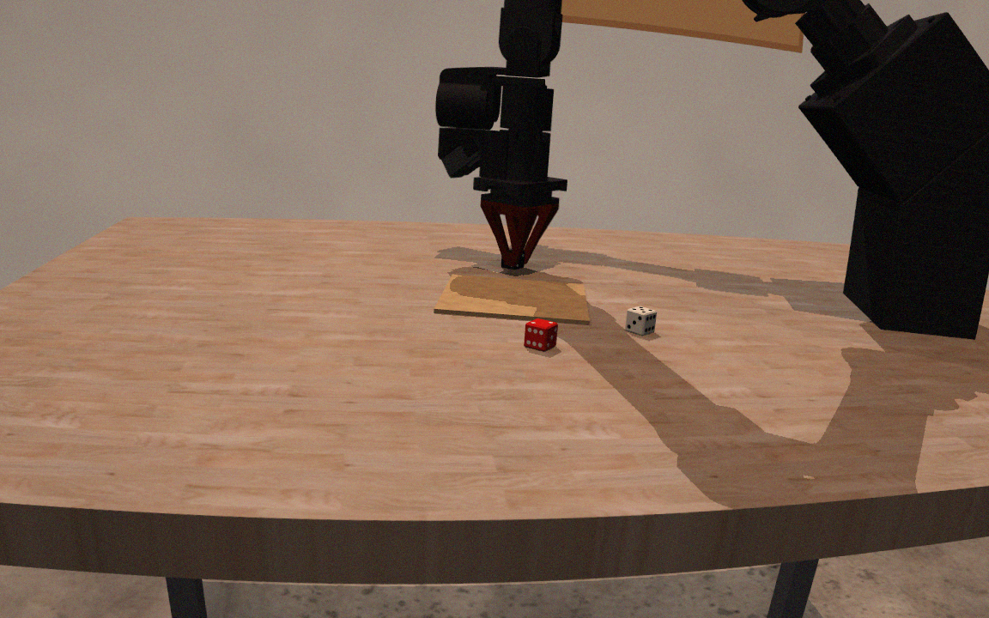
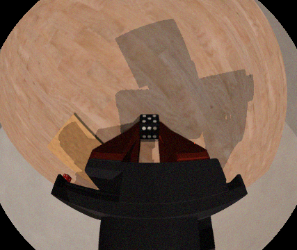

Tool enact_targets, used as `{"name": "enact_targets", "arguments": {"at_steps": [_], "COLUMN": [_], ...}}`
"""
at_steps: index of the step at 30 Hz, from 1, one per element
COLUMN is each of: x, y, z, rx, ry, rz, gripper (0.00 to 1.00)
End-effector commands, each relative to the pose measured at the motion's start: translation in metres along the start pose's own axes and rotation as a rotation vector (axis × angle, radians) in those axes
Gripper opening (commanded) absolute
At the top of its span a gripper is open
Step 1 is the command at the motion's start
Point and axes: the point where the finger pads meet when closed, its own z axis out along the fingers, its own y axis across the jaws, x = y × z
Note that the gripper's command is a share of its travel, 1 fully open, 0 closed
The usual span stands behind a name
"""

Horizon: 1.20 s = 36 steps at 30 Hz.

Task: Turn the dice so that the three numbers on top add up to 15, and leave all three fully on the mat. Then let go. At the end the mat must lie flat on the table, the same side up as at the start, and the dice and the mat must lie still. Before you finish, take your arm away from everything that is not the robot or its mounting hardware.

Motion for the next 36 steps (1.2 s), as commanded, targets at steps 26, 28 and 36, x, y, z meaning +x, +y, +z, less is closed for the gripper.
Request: {"name": "enact_targets", "arguments": {"at_steps": [26, 28, 36], "x": [-0.002, -0.004, -0.001], "y": [0.0, 0.0, 0.007], "z": [-0.103, -0.105, -0.104], "rx": [-0.001, -0.002, -0.009], "ry": [-0.009, -0.014, -0.015], "rz": [-0.003, -0.004, -0.029], "gripper": [0.15, 0.15, 0.15]}}
